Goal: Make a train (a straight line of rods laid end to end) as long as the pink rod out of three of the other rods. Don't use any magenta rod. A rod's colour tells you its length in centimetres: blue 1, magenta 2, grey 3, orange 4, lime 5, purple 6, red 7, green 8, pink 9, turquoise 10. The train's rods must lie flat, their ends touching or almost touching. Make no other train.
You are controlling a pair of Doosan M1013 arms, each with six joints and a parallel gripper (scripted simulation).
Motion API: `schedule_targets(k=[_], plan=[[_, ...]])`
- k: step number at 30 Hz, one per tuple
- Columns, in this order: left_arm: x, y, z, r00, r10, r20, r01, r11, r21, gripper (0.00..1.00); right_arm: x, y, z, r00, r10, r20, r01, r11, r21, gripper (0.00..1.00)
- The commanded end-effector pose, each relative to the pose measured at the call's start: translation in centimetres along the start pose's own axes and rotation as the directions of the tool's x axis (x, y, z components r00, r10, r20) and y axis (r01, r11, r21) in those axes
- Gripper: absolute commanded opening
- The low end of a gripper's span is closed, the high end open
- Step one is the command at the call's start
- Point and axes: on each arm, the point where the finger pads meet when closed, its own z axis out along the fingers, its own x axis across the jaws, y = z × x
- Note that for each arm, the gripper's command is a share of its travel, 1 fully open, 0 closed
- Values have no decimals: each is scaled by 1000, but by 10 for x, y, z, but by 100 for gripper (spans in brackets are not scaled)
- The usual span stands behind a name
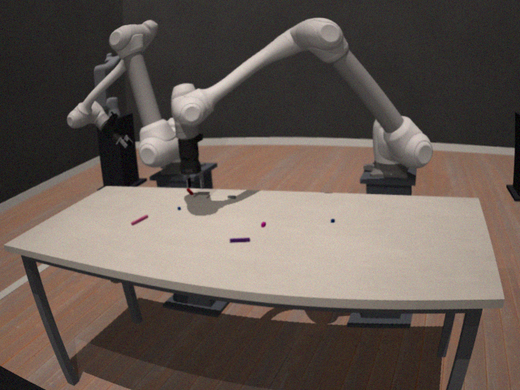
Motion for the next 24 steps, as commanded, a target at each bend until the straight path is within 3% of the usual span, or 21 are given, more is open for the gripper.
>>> schedule_targets(k=[1,19,24], plan=[[-4,2,-4,1000,6,6,-6,1000,-2,100,1,-3,1,1000,-3,-13,3,1000,5,100],[-4,3,-4,1000,-9,5,9,1000,-1,100,1,-3,1,1000,-3,-13,3,1000,5,100],[-10,21,-3,980,-200,2,200,980,1,100,1,-3,1,1000,-3,-13,3,1000,5,100]])
